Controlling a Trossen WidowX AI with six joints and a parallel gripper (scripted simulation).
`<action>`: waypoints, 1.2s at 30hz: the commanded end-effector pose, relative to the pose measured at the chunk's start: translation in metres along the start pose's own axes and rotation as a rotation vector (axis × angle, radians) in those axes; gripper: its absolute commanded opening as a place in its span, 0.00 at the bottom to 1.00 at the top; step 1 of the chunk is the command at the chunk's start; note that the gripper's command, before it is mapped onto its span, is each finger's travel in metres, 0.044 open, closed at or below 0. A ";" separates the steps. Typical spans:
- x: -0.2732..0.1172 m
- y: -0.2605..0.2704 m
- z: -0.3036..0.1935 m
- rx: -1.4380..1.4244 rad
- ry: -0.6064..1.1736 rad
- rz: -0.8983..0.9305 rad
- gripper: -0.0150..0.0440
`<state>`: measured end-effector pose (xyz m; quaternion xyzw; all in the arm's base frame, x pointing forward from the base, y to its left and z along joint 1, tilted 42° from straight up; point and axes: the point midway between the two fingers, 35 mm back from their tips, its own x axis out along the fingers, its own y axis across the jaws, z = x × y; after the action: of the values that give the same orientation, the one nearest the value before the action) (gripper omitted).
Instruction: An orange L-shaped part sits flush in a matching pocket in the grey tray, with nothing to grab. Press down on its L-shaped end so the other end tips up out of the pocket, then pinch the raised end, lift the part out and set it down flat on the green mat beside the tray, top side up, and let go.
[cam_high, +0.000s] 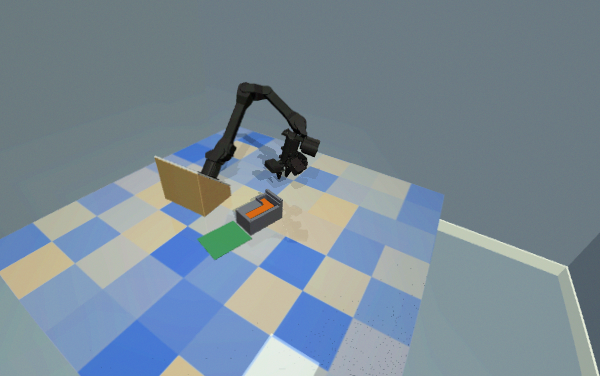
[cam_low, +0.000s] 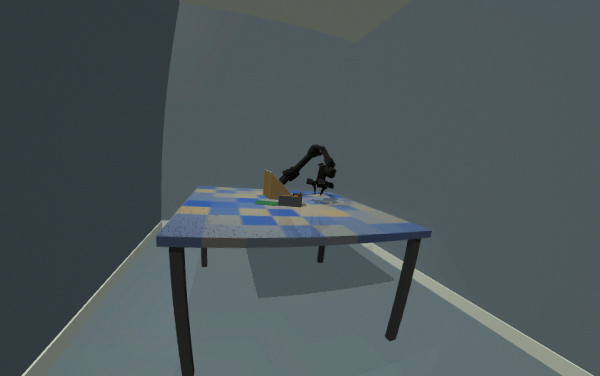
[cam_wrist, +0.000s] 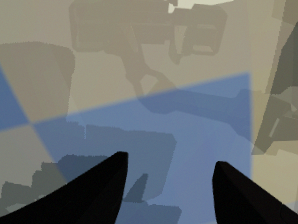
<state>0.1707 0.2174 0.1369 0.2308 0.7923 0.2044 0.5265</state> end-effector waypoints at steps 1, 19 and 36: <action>-0.022 -0.033 0.033 -0.008 -0.054 0.016 0.56; -0.047 -0.129 0.089 -0.046 -0.183 0.079 0.56; 0.002 -0.125 0.095 -0.047 -0.181 0.084 0.56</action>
<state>0.2415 0.1214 0.0344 0.2670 0.7241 0.2231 0.5955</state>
